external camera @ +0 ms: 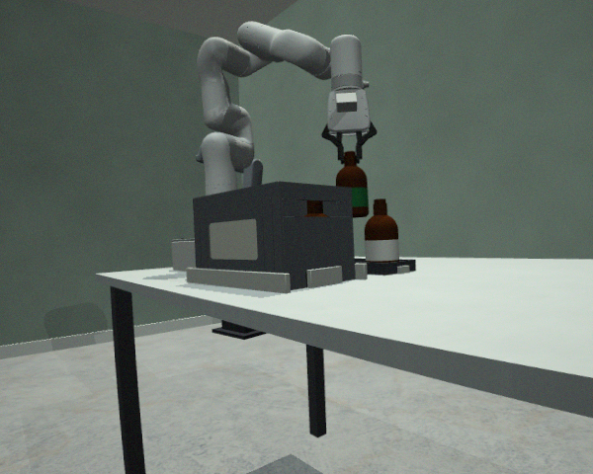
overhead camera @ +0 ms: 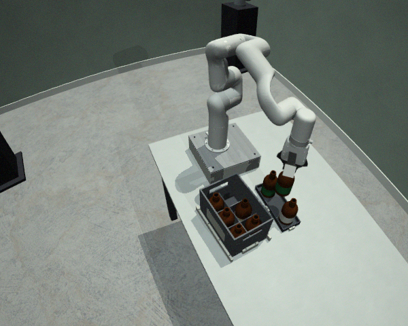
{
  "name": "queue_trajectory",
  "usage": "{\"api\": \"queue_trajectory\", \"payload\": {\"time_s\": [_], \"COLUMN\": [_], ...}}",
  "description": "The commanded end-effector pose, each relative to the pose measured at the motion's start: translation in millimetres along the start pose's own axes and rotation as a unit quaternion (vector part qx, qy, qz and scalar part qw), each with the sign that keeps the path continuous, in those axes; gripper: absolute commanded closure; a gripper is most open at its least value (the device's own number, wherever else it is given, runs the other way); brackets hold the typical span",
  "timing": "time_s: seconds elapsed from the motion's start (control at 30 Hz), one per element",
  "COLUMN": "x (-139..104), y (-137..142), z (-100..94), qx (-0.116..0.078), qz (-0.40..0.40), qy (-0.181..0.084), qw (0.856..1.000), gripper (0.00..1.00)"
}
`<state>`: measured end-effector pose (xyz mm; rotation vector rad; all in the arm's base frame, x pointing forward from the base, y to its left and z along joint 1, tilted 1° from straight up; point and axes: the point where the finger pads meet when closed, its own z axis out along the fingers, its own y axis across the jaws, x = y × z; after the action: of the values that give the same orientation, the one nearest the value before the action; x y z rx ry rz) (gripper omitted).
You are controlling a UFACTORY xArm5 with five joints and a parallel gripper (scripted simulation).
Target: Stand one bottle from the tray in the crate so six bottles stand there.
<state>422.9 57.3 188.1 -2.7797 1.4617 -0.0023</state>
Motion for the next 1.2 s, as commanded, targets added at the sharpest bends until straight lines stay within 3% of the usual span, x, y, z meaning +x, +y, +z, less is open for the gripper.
{"api": "queue_trajectory", "payload": {"time_s": [0.0, 1.17], "x": [0.5, 1.0], "y": [-1.0, -0.4], "z": [-2.3, -33.4], "qx": [0.002, 0.002], "qz": [0.000, 0.000], "qy": [0.001, 0.001], "qw": [1.000, 1.000], "gripper": [1.00, 1.00]}}
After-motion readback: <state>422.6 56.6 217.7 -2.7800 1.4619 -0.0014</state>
